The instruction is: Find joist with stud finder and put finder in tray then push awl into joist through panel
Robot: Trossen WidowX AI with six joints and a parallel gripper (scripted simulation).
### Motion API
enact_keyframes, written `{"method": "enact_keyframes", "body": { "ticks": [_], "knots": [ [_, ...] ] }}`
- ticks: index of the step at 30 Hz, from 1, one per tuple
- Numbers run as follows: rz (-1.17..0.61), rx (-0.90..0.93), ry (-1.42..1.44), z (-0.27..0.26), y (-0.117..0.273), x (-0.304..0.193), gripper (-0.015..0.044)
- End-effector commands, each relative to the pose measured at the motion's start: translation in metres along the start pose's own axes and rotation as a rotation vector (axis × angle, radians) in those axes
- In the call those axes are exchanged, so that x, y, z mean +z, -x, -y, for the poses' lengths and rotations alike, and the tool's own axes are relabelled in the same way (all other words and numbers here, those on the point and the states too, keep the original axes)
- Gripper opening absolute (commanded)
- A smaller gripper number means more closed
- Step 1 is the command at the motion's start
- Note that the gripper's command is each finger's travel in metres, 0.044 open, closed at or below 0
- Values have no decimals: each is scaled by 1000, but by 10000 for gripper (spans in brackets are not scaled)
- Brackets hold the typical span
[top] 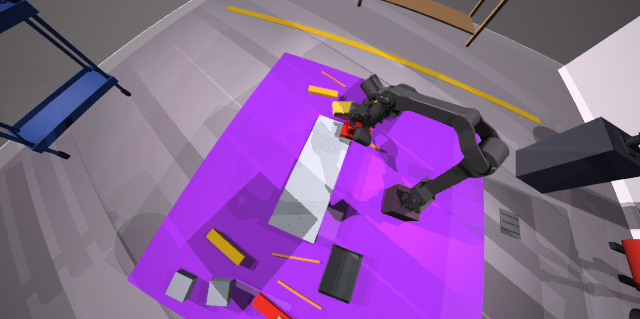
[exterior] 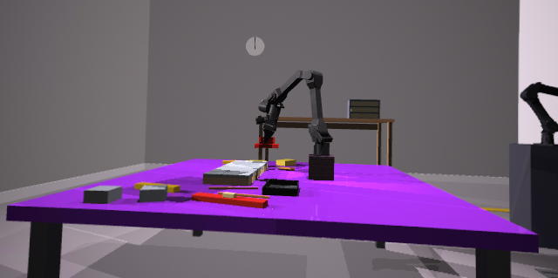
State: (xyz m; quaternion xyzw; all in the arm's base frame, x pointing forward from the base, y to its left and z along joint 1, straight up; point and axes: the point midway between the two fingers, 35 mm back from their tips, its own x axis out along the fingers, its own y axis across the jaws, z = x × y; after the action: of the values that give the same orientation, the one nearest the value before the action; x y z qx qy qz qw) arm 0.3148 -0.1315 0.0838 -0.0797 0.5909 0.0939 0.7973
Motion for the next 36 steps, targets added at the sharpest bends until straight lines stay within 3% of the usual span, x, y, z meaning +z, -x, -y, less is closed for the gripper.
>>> {"method": "enact_keyframes", "body": {
  "ticks": [1, 16, 36],
  "knots": [
    [8, -10, -11, 7, -2, 19, 0],
    [17, -21, -49, 22, -21, 77, 0],
    [17, -21, -49, 24, -56, 70, 0]
  ]
}}
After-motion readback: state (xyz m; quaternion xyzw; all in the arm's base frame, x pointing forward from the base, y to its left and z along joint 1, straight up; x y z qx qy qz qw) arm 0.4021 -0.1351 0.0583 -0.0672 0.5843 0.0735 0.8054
